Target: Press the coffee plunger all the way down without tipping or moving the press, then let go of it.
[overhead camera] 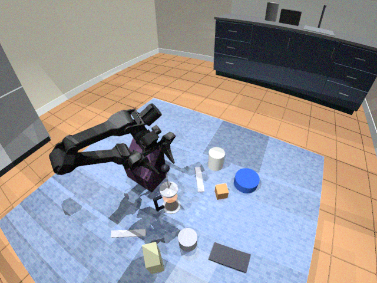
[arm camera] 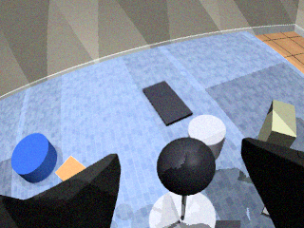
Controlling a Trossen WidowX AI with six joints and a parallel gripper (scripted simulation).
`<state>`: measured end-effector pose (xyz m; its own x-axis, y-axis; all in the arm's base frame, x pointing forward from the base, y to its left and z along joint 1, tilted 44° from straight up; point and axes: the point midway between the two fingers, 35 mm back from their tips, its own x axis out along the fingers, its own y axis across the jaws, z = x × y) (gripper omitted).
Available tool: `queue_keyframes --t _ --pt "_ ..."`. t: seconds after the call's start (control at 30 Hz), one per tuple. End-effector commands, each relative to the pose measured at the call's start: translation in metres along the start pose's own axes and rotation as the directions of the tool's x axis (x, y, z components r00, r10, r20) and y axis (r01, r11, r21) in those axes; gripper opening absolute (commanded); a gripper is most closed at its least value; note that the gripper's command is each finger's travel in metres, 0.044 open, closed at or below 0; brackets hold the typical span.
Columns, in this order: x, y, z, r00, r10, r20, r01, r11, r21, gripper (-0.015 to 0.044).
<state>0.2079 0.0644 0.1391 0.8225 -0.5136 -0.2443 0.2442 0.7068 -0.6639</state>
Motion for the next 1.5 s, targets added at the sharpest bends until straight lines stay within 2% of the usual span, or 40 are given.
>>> queue_keyframes --t 0.0,0.13,1.47 --pt "0.001 -0.001 0.0 1.0 -0.005 0.003 0.005 1.0 -0.003 0.023" --pt "0.001 -0.001 0.0 1.0 -0.005 0.003 0.005 1.0 -0.003 0.0125" --pt "0.027 0.01 -0.037 0.999 0.004 -0.041 -0.005 1.0 -0.017 0.0124"
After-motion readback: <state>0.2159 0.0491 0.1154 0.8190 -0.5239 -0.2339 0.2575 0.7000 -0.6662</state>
